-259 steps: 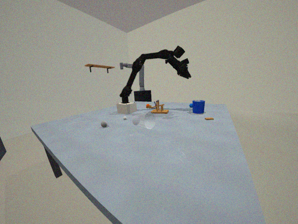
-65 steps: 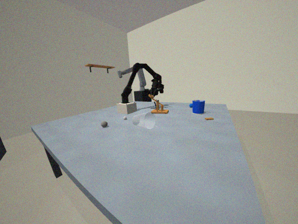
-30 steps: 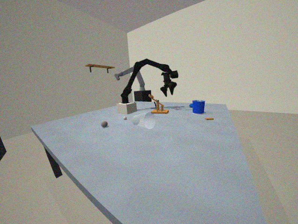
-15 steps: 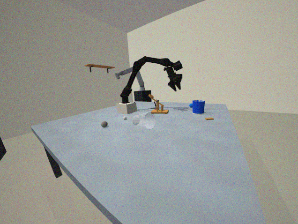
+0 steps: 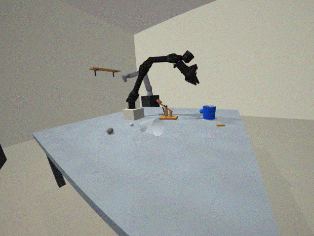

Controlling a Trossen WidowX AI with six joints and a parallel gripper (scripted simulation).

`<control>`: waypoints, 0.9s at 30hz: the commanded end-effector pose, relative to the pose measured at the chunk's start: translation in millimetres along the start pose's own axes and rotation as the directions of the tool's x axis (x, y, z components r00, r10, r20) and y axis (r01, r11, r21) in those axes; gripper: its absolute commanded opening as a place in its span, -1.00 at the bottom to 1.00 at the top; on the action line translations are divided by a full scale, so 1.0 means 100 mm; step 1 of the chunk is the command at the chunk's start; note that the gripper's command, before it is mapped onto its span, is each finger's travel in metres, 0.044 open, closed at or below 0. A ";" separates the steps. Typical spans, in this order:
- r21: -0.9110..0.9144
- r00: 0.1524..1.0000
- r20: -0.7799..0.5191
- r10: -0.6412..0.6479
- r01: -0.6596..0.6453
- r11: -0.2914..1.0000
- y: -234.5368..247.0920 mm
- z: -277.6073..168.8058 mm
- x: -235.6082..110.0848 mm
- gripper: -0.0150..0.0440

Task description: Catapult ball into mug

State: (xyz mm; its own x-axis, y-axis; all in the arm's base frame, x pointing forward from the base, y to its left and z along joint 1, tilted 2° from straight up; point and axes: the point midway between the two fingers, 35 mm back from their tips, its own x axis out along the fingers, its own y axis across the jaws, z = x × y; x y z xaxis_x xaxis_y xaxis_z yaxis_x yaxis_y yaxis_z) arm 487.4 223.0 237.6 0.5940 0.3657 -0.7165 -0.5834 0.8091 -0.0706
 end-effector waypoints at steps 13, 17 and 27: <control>0.045 0.998 0.055 0.005 -0.007 0.999 -0.11 0.11 -0.06 1.00; 0.045 0.999 0.054 0.004 -0.006 0.999 -0.11 0.08 -0.08 1.00; 0.039 0.998 0.056 -0.002 -0.001 0.999 -0.12 0.10 -0.09 1.00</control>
State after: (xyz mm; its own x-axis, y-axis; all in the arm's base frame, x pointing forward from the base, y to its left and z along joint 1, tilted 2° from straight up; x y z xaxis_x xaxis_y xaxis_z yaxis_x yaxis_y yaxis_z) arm 494.2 214.8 251.4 0.6246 0.3894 -0.6769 -0.5614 0.8264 -0.0427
